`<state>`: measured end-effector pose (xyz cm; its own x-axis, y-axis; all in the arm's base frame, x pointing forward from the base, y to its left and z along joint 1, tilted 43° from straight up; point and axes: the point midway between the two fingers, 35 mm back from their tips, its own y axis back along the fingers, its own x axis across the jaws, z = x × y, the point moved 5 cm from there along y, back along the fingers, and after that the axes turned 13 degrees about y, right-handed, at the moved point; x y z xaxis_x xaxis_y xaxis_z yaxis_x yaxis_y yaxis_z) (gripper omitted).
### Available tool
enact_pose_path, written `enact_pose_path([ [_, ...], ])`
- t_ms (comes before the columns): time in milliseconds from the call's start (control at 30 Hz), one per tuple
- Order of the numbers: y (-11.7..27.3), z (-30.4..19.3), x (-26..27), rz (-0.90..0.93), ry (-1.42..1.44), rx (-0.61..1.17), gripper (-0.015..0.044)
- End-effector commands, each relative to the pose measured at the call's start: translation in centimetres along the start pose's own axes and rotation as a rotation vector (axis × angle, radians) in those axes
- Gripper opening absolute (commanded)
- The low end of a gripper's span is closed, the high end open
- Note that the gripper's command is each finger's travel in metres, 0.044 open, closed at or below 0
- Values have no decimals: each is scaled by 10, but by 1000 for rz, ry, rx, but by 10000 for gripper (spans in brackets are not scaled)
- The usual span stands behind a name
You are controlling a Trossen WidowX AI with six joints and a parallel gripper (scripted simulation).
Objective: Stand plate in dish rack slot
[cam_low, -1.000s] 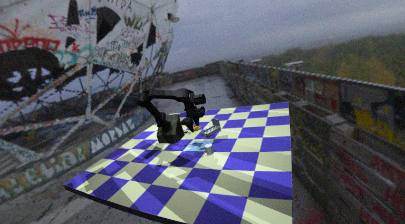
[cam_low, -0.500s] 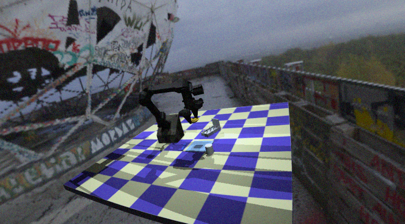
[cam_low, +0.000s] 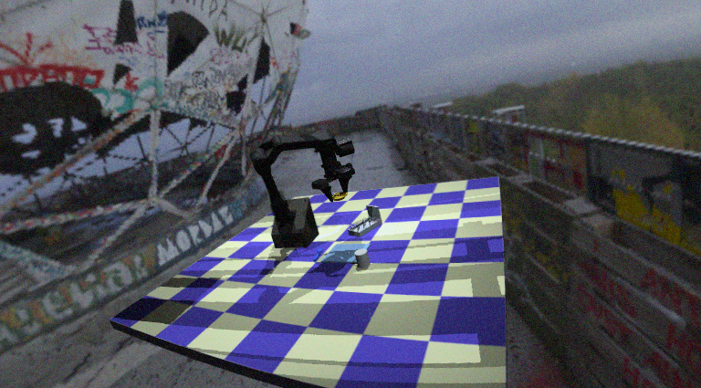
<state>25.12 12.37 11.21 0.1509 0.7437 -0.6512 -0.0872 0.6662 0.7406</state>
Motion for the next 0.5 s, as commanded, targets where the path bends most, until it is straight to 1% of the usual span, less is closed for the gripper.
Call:
enact_pose_path([
  [0,-3,-9,8,-7,-48,6,0],
  [133,-5,-9,8,-1,-36,17,0],
  [467,-33,-8,5,116,144,157,0],
])
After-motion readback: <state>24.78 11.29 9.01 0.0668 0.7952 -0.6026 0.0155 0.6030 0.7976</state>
